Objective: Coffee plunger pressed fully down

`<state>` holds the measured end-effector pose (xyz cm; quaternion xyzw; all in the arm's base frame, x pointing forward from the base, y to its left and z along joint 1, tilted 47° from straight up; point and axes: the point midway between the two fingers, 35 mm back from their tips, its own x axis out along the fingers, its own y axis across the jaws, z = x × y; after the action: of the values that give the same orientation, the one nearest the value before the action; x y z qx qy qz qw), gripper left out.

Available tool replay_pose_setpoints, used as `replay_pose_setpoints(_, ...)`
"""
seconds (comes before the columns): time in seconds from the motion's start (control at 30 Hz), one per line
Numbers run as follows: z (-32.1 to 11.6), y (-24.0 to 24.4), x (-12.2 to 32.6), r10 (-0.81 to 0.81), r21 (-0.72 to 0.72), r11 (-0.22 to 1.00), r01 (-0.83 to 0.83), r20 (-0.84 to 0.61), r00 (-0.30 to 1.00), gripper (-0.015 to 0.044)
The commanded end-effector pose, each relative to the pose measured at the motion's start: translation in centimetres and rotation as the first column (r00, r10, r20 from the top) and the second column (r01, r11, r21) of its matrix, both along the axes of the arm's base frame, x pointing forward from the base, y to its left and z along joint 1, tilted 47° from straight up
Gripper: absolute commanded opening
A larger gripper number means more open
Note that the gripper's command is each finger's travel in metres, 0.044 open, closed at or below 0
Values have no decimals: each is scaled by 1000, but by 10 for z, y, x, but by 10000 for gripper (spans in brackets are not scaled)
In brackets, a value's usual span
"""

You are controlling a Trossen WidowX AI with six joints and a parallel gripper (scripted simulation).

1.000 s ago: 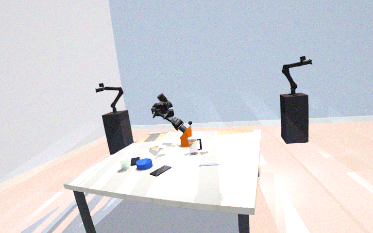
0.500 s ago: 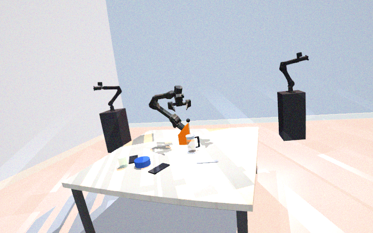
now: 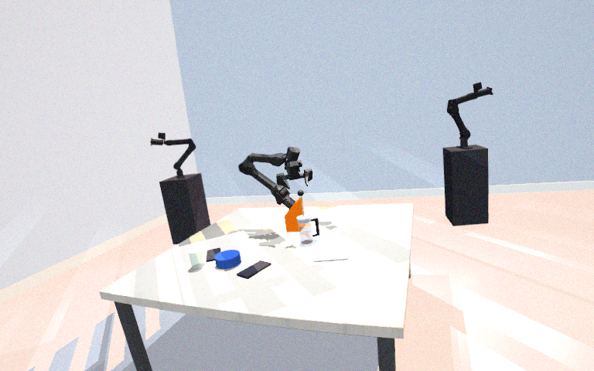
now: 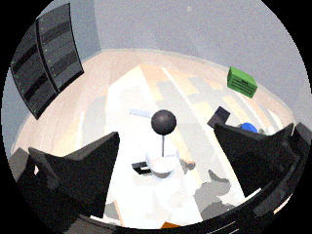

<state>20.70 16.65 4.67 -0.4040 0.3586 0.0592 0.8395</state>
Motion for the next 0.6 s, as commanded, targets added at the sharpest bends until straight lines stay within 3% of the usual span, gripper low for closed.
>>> replay_pose_setpoints(0.0,-4,-2,1,5,10,1000,-5,-1,1000,440)
replay_pose_setpoints(0.57,-21,-6,20,5,11,1000,-5,-2,1000,440)
